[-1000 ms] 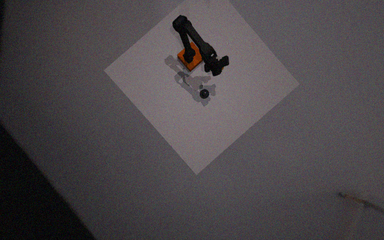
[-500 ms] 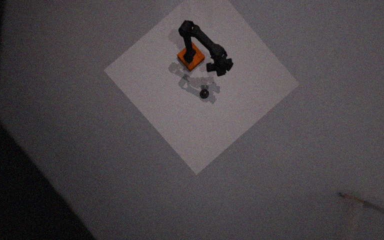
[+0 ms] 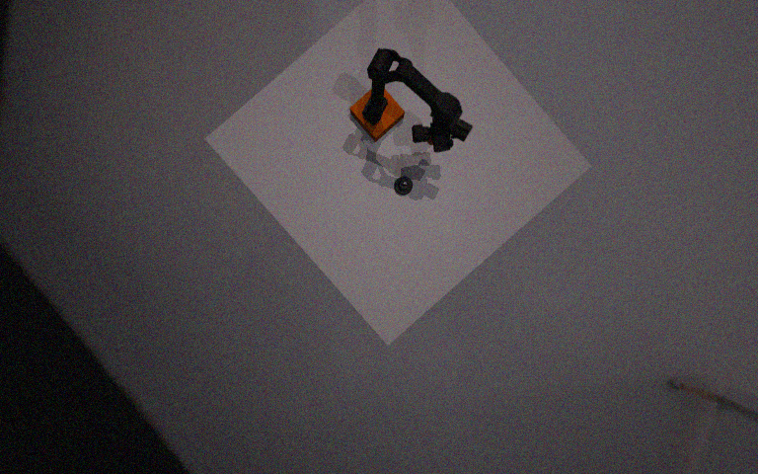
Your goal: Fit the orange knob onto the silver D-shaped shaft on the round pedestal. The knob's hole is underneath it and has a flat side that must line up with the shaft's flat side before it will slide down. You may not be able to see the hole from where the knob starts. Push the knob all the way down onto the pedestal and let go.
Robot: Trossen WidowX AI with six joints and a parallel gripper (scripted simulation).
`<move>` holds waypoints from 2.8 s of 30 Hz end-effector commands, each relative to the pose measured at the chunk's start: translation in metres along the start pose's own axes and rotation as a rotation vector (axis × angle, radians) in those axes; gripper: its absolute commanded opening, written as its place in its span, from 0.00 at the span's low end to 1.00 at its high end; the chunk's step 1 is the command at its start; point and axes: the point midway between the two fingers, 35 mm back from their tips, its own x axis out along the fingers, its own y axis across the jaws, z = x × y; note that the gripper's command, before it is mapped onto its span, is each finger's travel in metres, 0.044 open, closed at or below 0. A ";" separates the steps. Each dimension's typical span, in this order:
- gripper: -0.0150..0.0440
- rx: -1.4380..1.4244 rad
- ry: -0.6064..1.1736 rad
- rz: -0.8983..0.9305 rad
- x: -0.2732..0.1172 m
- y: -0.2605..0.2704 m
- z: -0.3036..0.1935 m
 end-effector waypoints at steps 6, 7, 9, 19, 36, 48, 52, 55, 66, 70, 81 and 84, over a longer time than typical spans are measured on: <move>0.25 0.004 -0.006 -0.019 0.044 0.007 0.006; 0.25 0.004 -0.006 -0.020 0.050 0.008 0.006; 0.25 0.004 -0.006 -0.022 0.062 0.009 0.008; 0.25 0.005 -0.008 -0.032 0.115 0.012 0.011; 0.48 0.002 -0.010 -0.029 0.127 0.017 0.013; 0.66 0.002 -0.010 -0.029 0.127 0.017 0.013; 0.66 0.002 -0.010 -0.029 0.127 0.017 0.013; 0.66 0.002 -0.010 -0.029 0.127 0.017 0.013; 1.00 0.006 -0.009 -0.034 0.048 0.021 0.013; 1.00 0.006 -0.009 -0.034 0.048 0.020 0.012; 1.00 0.006 -0.009 -0.034 0.063 0.020 0.012; 1.00 0.006 -0.009 -0.034 0.067 0.020 0.012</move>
